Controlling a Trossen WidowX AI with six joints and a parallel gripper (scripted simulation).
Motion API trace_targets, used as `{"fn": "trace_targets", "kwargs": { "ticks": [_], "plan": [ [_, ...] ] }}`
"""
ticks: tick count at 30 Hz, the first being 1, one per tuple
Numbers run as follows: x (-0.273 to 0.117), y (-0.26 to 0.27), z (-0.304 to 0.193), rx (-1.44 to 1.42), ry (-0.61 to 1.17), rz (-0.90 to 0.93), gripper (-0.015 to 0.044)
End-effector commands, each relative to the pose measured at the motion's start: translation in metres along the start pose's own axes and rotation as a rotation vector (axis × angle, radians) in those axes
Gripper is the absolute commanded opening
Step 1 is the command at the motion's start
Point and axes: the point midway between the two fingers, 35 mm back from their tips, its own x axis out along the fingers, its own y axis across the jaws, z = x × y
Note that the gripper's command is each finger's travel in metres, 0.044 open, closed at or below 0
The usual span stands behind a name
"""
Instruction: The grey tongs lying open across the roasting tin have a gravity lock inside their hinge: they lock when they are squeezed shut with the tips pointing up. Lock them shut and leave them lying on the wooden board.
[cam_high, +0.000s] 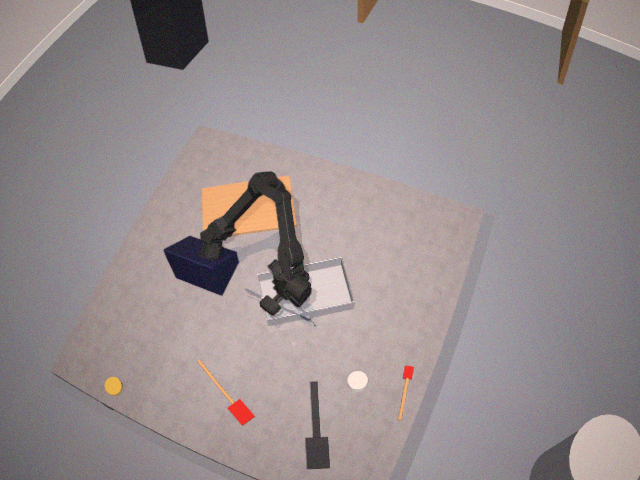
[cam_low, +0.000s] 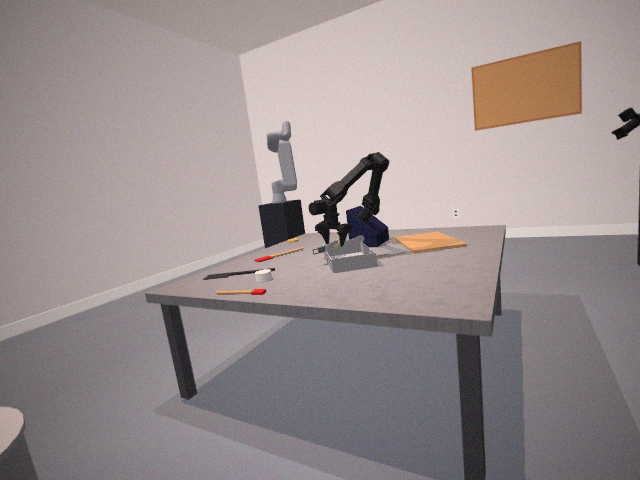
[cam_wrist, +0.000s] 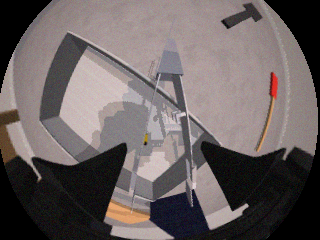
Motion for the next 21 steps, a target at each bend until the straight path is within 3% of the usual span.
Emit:
{"fn": "trace_targets", "kwargs": {
  "ticks": [1,21],
  "plan": [
    [0.006,0.000,-0.002,0.006,0.003,0.004,0.0440],
    [0.039,0.001,-0.007,0.006,0.005,0.009,0.0440]
  ]
}}
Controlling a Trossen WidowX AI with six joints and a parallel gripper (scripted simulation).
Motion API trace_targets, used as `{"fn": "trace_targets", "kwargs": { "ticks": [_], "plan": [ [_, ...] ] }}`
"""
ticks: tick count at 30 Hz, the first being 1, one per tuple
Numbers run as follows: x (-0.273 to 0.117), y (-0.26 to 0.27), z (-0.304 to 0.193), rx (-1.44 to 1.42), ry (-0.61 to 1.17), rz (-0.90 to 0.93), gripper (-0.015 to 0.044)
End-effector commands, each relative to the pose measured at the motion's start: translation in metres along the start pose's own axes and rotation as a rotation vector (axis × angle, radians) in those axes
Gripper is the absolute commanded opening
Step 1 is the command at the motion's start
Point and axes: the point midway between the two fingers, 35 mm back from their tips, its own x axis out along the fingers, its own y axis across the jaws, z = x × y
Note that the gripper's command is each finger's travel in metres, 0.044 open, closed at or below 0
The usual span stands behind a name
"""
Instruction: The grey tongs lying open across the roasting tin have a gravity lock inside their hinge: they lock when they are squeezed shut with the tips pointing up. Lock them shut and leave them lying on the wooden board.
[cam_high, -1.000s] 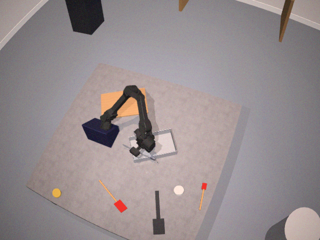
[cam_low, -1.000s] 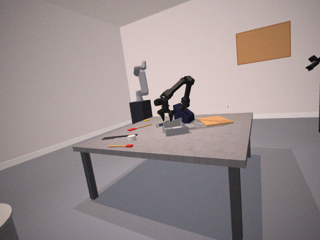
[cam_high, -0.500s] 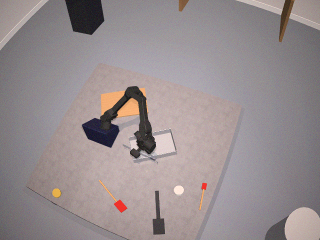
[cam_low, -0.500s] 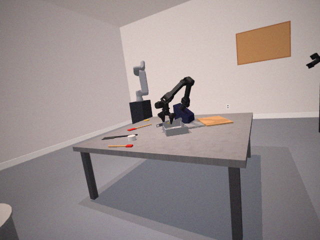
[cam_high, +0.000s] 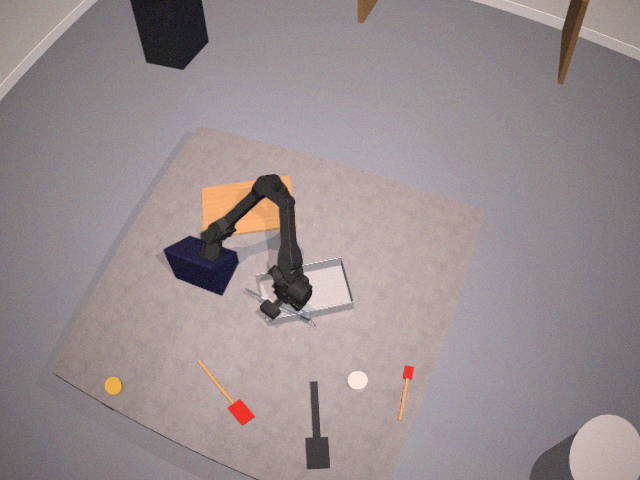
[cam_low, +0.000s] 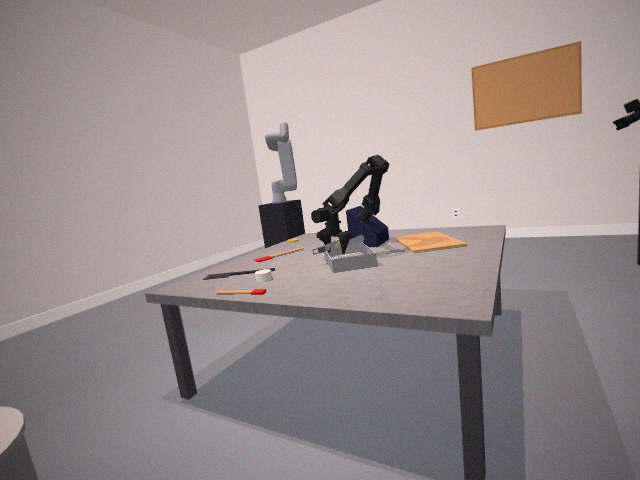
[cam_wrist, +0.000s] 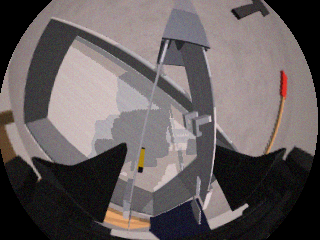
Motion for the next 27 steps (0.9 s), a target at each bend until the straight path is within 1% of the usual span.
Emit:
{"fn": "trace_targets", "kwargs": {
  "ticks": [1,4,27],
  "plan": [
    [0.0049,-0.0003,-0.0025,0.006,0.003,0.004,0.0440],
    [0.0015,0.0001,-0.0004,0.000,0.001,0.000,0.0361],
    [0.0015,0.0001,-0.0004,0.000,0.001,0.000,0.0208]
  ]
}}
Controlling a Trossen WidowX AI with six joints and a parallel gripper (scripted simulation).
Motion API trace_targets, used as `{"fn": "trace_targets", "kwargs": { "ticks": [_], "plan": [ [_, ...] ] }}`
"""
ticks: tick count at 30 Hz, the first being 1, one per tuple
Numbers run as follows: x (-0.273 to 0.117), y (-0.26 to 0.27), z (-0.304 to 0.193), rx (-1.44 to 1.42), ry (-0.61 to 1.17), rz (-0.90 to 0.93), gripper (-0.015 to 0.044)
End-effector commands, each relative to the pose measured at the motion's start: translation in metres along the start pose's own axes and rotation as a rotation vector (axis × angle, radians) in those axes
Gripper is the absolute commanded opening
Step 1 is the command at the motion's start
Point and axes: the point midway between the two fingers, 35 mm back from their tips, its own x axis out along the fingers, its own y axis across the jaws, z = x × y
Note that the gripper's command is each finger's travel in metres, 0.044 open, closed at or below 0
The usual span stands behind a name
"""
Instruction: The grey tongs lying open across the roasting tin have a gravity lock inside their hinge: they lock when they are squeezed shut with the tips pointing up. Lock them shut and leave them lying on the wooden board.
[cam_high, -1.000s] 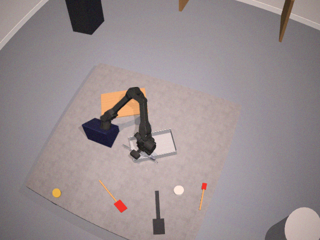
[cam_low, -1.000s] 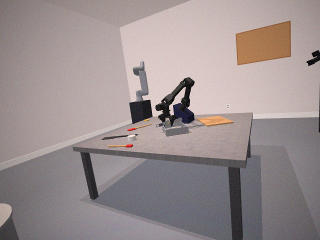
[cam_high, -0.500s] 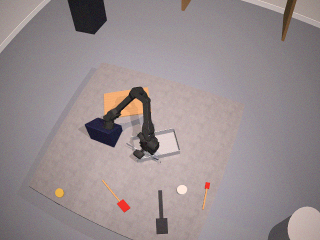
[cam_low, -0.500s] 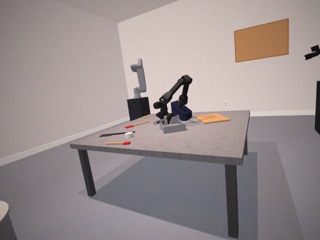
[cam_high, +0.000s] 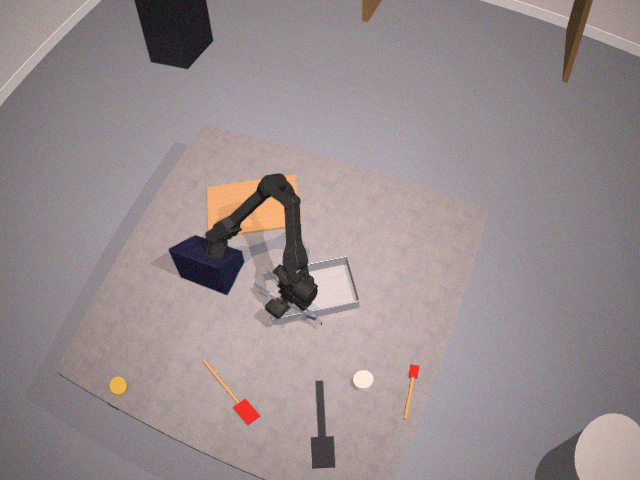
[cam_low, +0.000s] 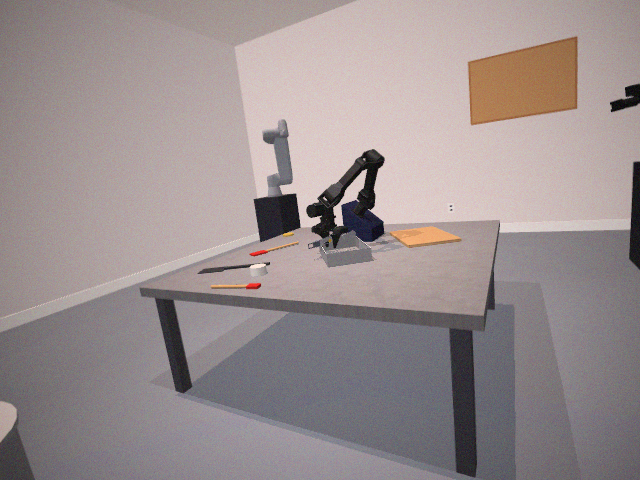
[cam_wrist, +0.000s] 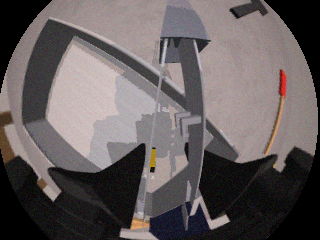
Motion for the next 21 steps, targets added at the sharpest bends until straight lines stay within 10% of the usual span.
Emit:
{"fn": "trace_targets", "kwargs": {
  "ticks": [1,14,21],
  "plan": [
    [0.0002,0.0021,0.0000,-0.004,0.001,0.009,0.0201],
    [0.0002,0.0021,0.0000,-0.004,0.001,0.009,0.0115],
    [-0.0077,0.0016,0.0021,-0.003,0.000,0.007,-0.0069]
  ]
}}
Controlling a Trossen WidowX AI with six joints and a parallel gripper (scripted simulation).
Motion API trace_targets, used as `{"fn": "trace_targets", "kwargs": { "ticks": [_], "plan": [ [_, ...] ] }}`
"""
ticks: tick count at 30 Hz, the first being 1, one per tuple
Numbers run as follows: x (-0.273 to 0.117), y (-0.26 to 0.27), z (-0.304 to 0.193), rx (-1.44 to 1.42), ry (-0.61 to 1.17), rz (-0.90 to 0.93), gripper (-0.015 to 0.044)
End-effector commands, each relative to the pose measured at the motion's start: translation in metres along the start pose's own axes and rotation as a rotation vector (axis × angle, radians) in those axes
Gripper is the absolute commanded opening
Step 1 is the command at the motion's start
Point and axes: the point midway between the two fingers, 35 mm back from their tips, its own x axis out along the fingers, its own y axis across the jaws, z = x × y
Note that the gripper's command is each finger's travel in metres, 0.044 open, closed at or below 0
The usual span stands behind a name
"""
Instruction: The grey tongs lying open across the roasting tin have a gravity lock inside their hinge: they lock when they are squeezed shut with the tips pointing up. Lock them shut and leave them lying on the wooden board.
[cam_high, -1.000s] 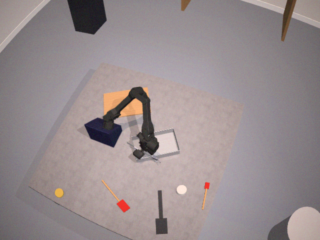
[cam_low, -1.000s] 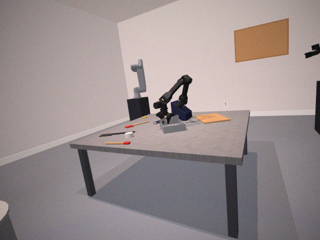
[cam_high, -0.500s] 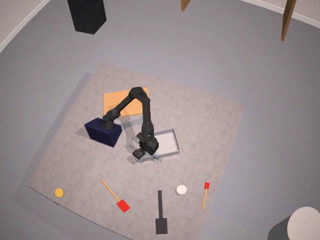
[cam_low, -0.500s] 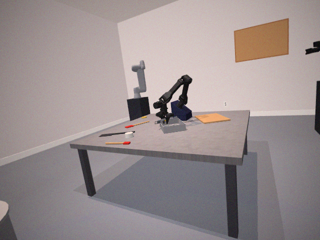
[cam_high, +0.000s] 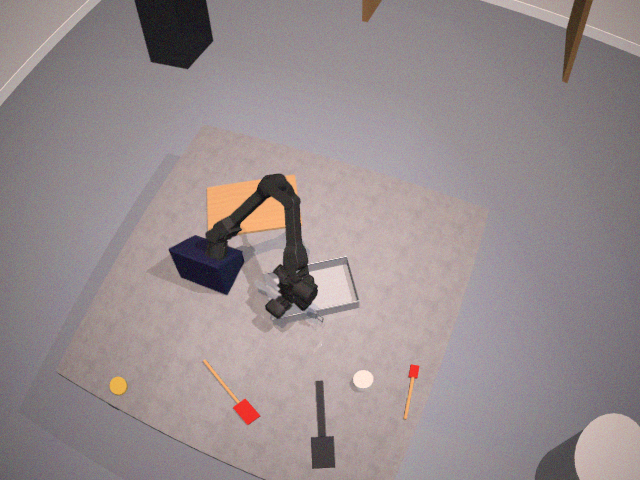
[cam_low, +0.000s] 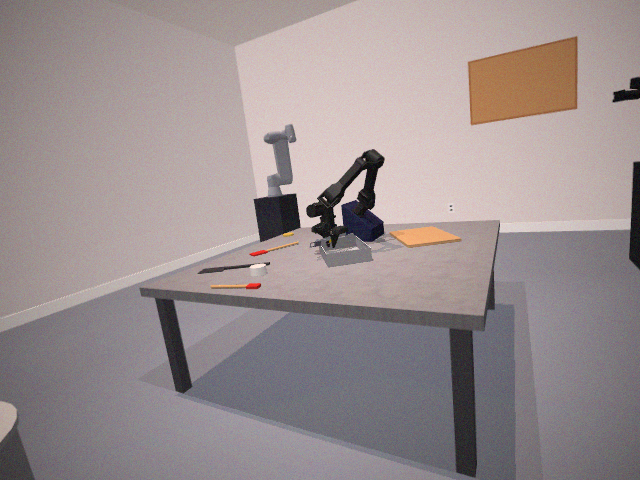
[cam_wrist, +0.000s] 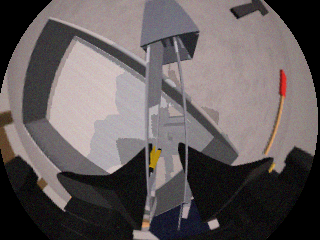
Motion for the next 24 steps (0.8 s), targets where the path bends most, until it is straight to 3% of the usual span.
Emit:
{"fn": "trace_targets", "kwargs": {
  "ticks": [1,3,9,24],
  "plan": [
    [-0.015,0.001,0.004,-0.002,-0.003,0.004,-0.0095],
    [-0.038,-0.001,0.007,0.000,-0.004,0.001,-0.0148],
    [-0.126,-0.003,0.002,0.004,0.000,0.005,-0.0150],
    [-0.127,0.010,-0.002,0.057,0.004,0.002,-0.0150]
  ]
}}
